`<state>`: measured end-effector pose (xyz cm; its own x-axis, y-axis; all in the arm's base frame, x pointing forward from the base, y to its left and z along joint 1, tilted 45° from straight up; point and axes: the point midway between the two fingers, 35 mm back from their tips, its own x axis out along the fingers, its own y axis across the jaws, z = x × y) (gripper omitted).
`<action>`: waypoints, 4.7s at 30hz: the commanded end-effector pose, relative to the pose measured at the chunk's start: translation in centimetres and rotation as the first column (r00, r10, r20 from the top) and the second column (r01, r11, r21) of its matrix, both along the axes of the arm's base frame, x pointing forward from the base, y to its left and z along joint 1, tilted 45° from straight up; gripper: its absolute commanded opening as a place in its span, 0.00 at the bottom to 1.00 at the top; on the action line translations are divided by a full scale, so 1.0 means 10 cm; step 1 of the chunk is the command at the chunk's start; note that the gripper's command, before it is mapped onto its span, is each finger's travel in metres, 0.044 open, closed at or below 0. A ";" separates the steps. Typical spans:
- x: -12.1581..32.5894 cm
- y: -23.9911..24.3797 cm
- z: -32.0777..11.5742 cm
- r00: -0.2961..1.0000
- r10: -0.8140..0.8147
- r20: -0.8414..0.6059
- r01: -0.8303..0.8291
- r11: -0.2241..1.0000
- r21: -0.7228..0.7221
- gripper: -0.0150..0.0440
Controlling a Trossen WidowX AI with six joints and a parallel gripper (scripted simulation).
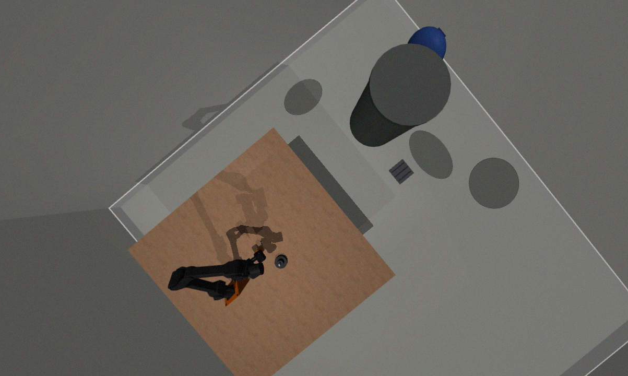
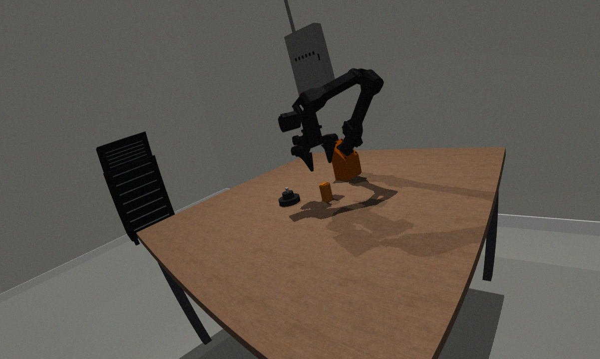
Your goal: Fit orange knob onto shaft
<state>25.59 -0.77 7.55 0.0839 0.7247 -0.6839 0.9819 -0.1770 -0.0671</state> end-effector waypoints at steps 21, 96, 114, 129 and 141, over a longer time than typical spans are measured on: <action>0.00 0.06 -0.10 0.873 0.351 0.340 -0.325 0.936 -0.134 1.00; 0.13 0.78 -0.82 0.878 0.336 0.341 -0.309 0.942 -0.133 0.35; 0.25 0.24 -0.30 0.887 0.319 0.333 -0.284 0.947 -0.153 0.25; 0.12 -0.06 0.30 0.872 0.351 0.340 -0.325 0.936 -0.134 0.25; 0.07 -0.17 0.39 0.856 0.201 0.477 -0.174 0.980 -0.100 0.25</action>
<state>26.45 -2.04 10.95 0.2185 0.7247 -0.6535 0.9228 0.0643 0.3799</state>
